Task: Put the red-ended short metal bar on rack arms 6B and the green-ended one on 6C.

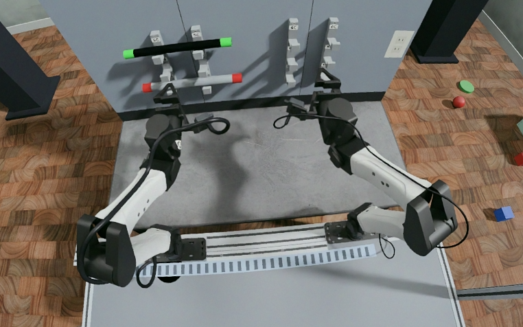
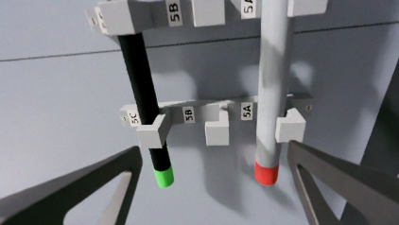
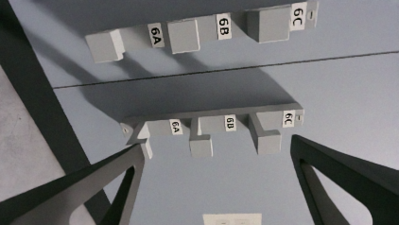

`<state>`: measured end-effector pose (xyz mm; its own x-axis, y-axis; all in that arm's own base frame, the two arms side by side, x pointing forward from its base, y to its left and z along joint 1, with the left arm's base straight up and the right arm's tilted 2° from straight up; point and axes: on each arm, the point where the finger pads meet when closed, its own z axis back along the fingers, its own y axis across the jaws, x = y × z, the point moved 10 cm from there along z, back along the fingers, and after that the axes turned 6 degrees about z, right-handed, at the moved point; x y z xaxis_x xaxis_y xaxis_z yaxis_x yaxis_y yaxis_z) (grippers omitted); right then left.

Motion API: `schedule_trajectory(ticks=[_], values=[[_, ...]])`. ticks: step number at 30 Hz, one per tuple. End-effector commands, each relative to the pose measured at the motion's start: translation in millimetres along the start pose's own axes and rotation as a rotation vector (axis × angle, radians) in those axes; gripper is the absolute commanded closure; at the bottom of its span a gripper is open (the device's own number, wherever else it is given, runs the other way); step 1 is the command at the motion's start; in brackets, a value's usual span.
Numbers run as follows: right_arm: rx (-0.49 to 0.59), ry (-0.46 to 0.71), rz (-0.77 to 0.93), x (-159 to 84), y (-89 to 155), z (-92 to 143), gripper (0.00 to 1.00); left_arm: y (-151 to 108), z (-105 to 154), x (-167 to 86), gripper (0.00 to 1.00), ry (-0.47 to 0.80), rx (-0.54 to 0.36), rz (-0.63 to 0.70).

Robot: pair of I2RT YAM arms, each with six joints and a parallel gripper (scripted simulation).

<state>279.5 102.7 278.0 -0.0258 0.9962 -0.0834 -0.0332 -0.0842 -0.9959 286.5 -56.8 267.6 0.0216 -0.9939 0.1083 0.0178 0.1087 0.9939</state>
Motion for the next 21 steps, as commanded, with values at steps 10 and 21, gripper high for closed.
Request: schedule_trajectory(ticks=[10,21], values=[[0.004,0.007,0.007,0,5,0,0.0,-8,-7,-15,0.0,-0.021,0.018,-0.003],[0.004,0.007,0.007,0,5,0,0.0,-14,-11,-29,0.0,-0.021,0.018,-0.003]])
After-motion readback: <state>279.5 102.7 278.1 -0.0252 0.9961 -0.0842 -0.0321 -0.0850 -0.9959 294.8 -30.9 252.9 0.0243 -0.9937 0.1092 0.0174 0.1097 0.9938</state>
